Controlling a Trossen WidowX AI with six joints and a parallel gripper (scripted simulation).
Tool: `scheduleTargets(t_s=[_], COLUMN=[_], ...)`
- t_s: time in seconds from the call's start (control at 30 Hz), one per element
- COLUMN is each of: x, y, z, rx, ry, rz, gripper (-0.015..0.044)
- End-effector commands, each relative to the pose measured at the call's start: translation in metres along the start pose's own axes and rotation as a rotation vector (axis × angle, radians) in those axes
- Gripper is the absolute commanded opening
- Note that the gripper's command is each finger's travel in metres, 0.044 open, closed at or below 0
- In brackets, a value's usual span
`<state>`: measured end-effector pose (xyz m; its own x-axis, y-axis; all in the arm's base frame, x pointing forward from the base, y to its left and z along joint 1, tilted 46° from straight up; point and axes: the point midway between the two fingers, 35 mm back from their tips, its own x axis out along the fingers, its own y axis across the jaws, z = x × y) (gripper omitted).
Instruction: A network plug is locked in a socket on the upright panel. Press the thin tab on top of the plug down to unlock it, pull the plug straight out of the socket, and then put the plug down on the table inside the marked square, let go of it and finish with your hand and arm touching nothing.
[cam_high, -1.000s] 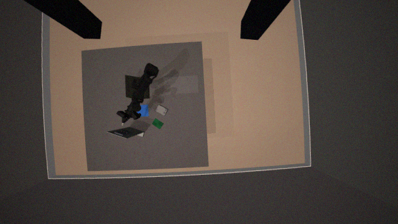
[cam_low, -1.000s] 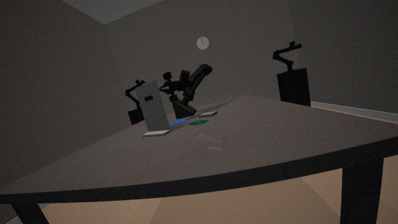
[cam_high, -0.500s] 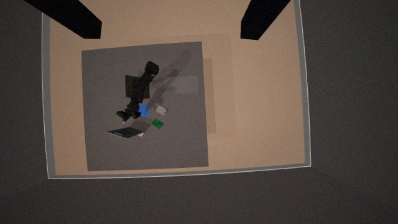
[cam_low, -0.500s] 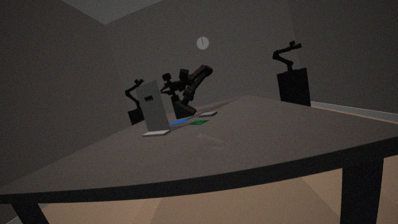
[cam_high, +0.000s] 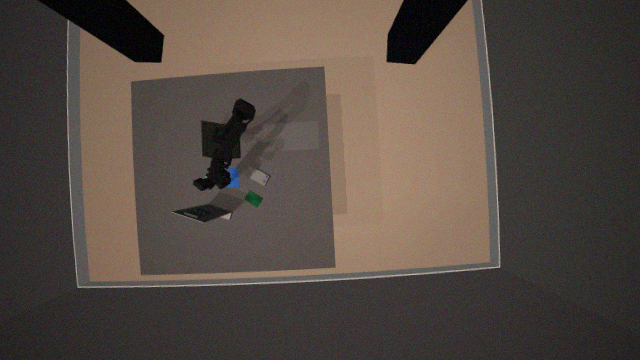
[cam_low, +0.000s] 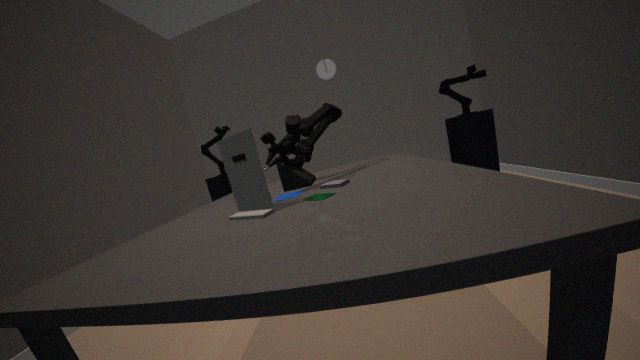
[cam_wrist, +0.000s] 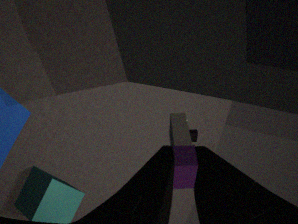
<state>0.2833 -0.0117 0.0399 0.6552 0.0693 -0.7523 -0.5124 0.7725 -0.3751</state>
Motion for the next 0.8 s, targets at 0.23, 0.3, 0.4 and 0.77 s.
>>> scheduleTargets(t_s=[0.23, 0.3, 0.4, 0.77], x=[-0.008, -0.012, -0.017, -0.016], y=[0.051, 0.060, 0.072, 0.078], z=[-0.008, -0.009, -0.011, -0.011], rx=[0.065, 0.079, 0.101, 0.106], ry=[0.067, 0.082, 0.102, 0.108], rz=[0.292, 0.343, 0.413, 0.430], gripper=[0.0000, 0.0000, 0.0000, 0.0000])
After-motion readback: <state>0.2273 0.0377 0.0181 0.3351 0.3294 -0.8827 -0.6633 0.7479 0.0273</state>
